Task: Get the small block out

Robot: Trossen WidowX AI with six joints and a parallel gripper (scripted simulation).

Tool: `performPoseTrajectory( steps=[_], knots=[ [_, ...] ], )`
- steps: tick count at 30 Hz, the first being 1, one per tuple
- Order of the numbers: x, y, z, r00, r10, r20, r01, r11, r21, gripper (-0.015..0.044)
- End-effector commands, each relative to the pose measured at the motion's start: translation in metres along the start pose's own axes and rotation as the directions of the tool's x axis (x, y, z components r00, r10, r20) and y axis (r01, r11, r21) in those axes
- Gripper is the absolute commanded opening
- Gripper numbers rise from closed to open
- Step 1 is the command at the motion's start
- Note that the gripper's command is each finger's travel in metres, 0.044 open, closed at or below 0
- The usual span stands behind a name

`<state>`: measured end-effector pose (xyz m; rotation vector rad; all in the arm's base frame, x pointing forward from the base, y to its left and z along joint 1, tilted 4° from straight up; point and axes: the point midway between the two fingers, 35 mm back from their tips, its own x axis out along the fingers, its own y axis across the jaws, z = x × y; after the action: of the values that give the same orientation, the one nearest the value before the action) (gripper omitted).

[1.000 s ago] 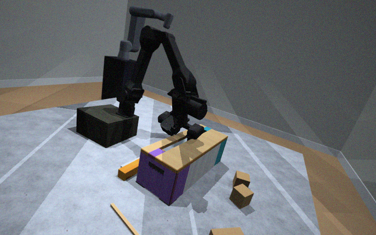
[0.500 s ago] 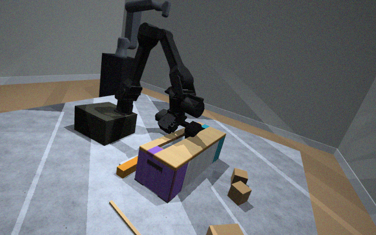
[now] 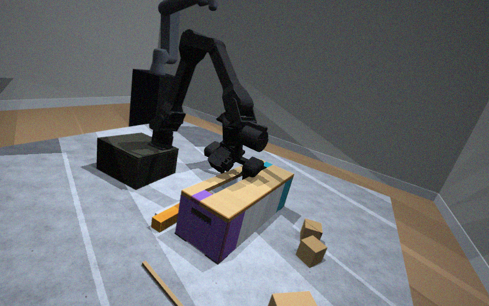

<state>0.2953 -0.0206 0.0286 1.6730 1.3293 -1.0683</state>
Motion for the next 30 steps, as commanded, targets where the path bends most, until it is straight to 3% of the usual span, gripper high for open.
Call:
performPoseTrajectory(
  steps=[1, 30],
  knots=[
    [0.003, -0.002, -0.005, 1.000, -0.004, -0.003, 0.004, 1.000, 0.002, 0.0400],
    [0.005, -0.003, -0.011, 1.000, -0.004, -0.004, 0.004, 1.000, 0.002, 0.0400]
  ],
)
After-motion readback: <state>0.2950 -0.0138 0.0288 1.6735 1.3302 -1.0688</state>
